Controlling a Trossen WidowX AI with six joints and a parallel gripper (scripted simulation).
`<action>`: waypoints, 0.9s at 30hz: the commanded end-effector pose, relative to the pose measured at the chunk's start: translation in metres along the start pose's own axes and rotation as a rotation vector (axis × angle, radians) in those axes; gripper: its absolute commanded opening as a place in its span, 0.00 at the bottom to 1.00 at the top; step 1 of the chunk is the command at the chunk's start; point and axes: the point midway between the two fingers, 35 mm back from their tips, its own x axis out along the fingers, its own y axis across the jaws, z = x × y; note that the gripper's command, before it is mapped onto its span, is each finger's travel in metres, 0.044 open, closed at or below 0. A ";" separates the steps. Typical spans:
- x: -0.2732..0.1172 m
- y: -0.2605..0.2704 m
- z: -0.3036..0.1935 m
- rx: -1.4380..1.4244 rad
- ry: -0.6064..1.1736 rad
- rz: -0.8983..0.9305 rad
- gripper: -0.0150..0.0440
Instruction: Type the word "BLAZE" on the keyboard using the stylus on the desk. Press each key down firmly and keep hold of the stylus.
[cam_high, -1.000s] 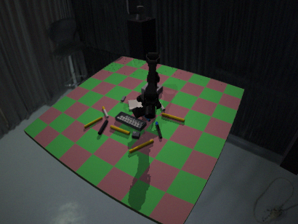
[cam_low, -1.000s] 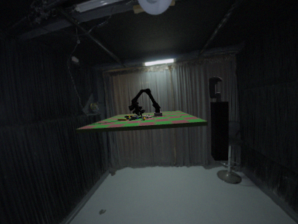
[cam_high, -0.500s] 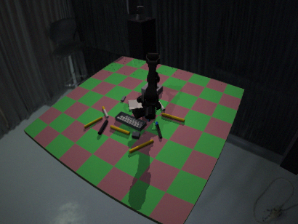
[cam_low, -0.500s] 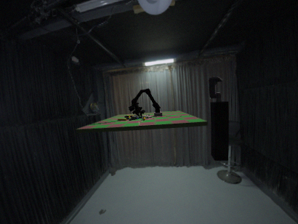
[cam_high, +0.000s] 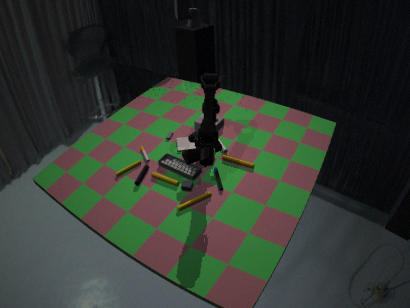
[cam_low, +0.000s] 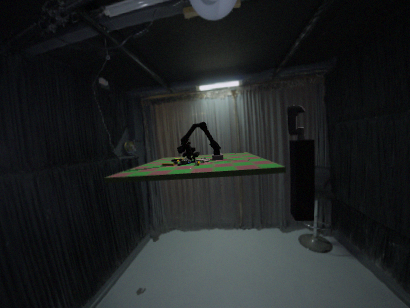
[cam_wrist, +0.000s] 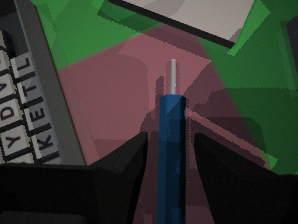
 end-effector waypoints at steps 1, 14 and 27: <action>0.005 -0.001 -0.001 0.003 -0.007 -0.005 0.51; 0.005 -0.001 -0.001 0.003 -0.007 -0.005 0.51; 0.003 0.000 -0.001 -0.001 -0.004 -0.002 0.25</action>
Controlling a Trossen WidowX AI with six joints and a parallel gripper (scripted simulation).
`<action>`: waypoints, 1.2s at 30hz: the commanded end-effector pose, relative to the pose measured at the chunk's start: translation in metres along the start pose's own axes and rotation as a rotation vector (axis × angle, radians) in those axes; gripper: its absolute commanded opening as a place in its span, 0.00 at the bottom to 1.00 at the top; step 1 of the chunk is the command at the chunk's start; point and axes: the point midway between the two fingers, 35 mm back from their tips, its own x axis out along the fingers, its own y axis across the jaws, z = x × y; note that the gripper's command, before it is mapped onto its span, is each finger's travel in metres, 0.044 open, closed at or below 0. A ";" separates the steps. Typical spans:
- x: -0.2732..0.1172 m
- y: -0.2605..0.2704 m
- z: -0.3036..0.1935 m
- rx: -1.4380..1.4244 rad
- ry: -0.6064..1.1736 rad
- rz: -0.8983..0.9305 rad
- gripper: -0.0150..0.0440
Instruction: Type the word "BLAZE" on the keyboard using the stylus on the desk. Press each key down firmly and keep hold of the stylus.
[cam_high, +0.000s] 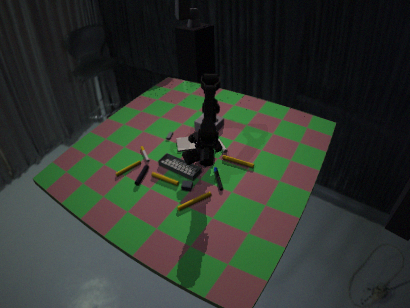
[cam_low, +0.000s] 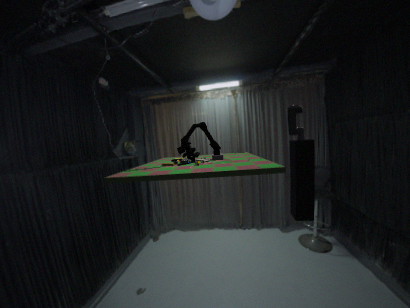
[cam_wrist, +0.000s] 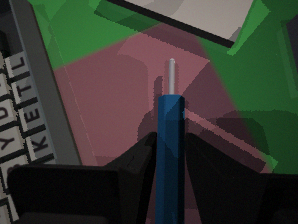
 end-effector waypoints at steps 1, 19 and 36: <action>0.000 0.001 0.000 0.001 0.000 0.003 0.25; -0.044 0.000 0.025 0.000 0.000 0.000 0.25; -0.033 0.002 0.026 -0.125 0.139 -0.215 0.25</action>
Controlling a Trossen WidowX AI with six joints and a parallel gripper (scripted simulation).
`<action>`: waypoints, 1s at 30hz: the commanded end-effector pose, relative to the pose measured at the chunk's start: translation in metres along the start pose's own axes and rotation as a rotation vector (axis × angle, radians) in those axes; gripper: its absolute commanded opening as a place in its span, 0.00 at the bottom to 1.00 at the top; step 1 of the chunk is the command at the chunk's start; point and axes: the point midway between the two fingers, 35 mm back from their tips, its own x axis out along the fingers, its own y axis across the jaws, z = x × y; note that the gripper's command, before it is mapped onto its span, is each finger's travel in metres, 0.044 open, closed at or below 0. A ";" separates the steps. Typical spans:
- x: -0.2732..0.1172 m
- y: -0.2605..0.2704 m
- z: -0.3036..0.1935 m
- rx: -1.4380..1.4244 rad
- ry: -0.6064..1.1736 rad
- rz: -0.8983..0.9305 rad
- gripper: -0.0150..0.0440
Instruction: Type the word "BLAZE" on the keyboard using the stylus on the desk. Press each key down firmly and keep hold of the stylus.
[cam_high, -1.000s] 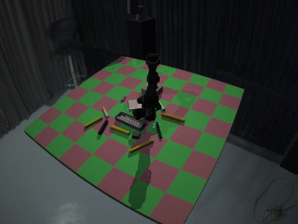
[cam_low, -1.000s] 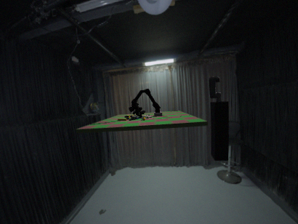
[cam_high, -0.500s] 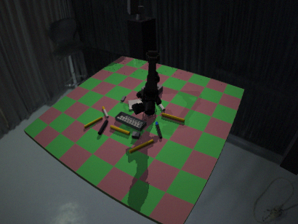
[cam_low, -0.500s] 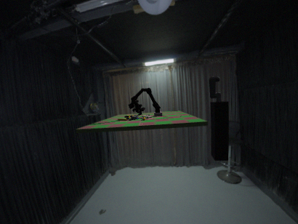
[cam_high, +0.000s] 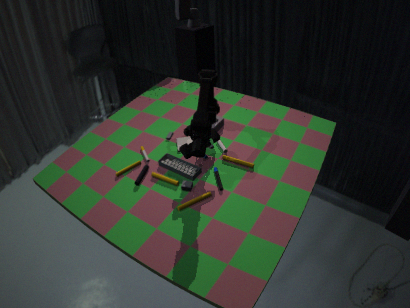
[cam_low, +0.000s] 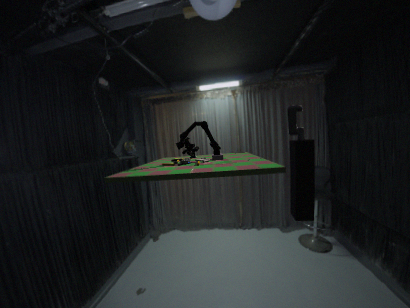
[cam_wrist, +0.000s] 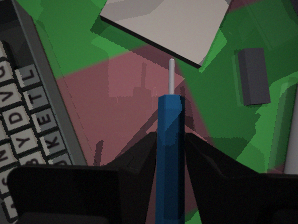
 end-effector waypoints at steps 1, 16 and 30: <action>0.003 0.005 0.002 -0.067 0.084 -0.099 0.25; 0.000 0.027 0.012 -0.298 0.470 -0.259 0.25; -0.032 0.062 0.022 -0.444 1.049 -0.203 0.25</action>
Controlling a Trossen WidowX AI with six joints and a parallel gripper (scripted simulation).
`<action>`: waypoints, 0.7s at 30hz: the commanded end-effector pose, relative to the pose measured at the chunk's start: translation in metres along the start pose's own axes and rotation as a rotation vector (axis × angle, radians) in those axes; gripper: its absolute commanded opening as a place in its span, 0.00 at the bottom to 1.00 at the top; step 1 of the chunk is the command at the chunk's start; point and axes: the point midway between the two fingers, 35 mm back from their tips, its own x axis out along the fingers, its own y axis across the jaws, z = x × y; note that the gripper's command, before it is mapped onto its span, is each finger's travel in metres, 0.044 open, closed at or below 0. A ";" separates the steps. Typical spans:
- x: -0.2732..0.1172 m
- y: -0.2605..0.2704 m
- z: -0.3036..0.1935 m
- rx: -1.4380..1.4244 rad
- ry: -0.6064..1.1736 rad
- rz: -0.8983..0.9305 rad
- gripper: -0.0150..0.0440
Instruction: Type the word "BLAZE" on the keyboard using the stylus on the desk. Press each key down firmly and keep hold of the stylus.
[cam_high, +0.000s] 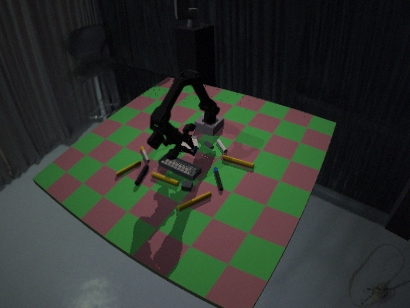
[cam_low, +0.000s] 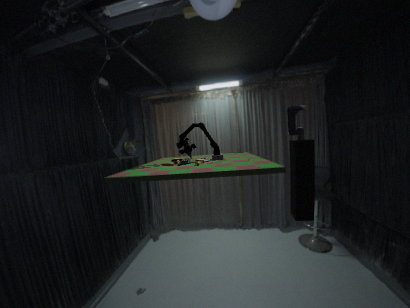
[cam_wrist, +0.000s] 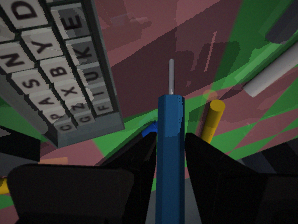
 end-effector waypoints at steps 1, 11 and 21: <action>-0.018 0.012 -0.002 -0.087 0.168 0.066 0.25; -0.064 0.030 0.000 -0.257 0.440 0.284 0.25; -0.058 0.032 0.004 -0.257 0.440 0.284 0.25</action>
